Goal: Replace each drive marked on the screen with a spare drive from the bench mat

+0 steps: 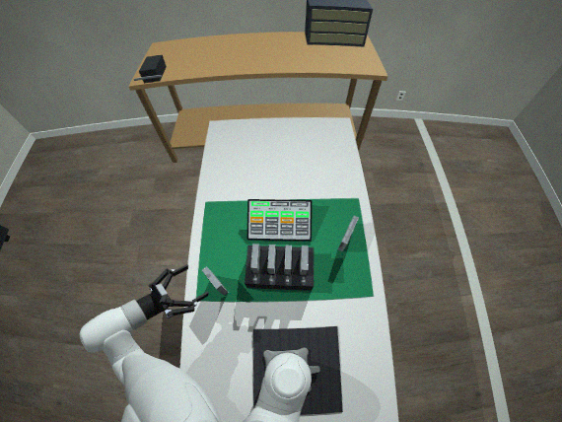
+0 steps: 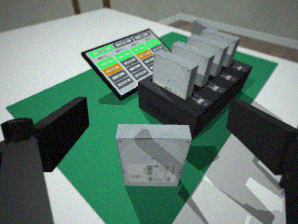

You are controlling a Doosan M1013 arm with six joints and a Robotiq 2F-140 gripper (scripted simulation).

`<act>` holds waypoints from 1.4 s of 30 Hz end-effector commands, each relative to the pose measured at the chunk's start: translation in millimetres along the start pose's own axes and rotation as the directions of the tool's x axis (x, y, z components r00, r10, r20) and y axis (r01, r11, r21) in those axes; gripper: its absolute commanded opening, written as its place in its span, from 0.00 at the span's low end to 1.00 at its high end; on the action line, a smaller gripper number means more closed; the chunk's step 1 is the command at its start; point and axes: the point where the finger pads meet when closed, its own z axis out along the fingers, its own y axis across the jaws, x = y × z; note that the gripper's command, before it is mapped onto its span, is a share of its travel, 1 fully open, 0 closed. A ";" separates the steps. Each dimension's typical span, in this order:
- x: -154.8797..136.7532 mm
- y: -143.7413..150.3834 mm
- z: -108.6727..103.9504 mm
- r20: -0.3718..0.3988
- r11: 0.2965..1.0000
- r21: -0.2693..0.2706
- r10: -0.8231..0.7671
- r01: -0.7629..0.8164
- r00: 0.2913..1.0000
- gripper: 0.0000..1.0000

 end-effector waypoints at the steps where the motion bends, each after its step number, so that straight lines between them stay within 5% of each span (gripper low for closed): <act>1: 0.3 0.1 0.3 0.061 1.000 -0.001 0.000 0.000 0.998 0.89; 11: 0.1 0.1 0.0 0.302 1.000 0.000 0.000 0.001 0.953 0.89; 30: -0.2 0.4 0.2 0.410 1.000 -0.002 -0.001 0.002 0.912 0.89; 42: -0.2 0.4 -0.3 0.649 1.000 0.000 -0.002 0.002 0.761 0.89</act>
